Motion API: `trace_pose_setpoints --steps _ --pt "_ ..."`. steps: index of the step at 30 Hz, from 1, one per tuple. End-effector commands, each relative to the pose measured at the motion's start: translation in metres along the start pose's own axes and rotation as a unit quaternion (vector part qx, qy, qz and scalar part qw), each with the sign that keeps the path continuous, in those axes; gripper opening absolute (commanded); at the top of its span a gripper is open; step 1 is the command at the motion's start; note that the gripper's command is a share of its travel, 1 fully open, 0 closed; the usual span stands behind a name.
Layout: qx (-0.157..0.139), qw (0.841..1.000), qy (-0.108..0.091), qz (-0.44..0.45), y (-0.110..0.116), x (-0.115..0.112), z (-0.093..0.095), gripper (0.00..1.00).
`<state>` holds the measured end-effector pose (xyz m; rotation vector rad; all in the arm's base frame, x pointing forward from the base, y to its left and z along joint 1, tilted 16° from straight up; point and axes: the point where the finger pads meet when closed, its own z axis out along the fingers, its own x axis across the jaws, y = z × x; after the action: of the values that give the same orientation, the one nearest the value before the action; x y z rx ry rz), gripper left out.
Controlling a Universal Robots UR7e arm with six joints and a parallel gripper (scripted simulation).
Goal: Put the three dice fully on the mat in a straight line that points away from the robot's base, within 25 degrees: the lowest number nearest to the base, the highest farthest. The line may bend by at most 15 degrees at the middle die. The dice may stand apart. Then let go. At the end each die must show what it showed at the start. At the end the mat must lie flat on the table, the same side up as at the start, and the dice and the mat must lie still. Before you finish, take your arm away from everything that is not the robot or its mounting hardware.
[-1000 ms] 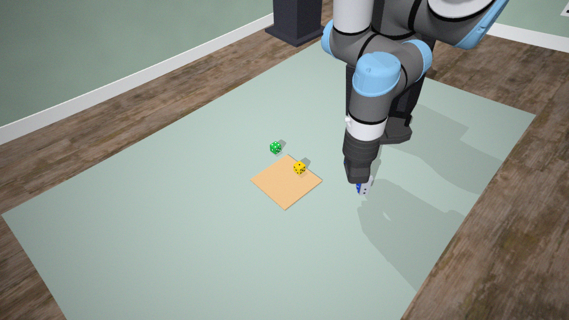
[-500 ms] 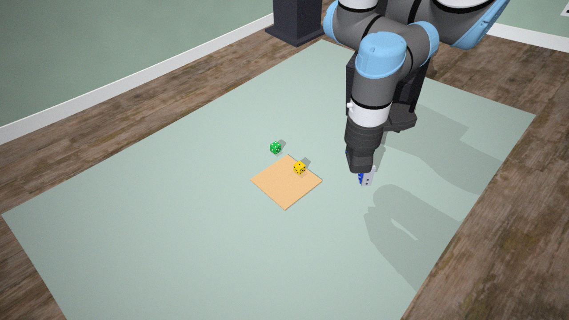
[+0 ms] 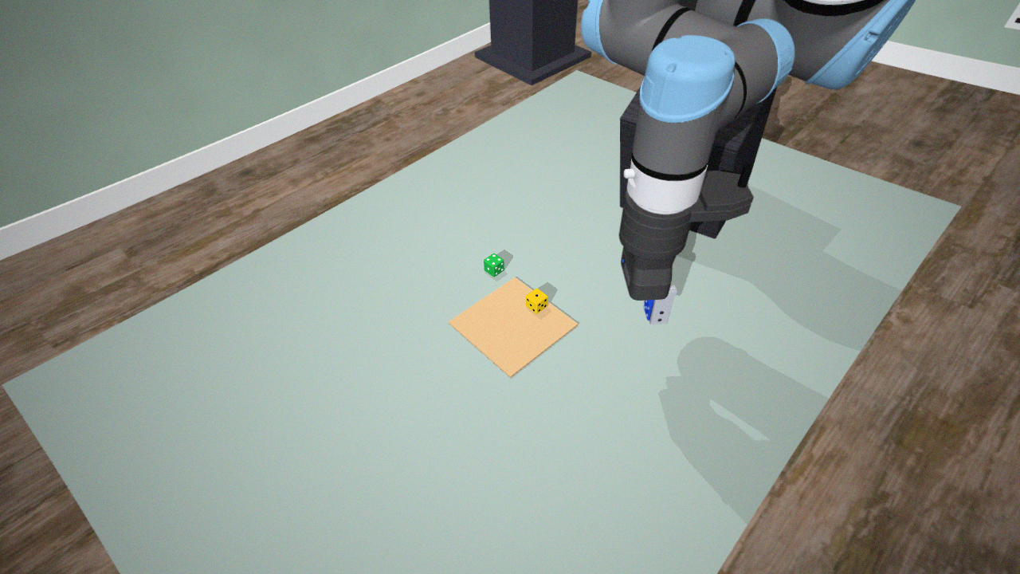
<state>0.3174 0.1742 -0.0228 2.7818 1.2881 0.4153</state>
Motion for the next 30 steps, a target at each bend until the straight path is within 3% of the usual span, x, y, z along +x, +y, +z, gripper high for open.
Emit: trace_pose_setpoints --steps 1,20,30 --pt "0.000 1.000 0.000 0.000 0.000 0.000 -0.002 0.49" --pt "0.000 1.000 0.000 -0.003 0.002 0.000 -0.002 0.49" --pt "0.001 0.998 -0.002 -0.061 0.032 -0.007 -0.001 0.49"
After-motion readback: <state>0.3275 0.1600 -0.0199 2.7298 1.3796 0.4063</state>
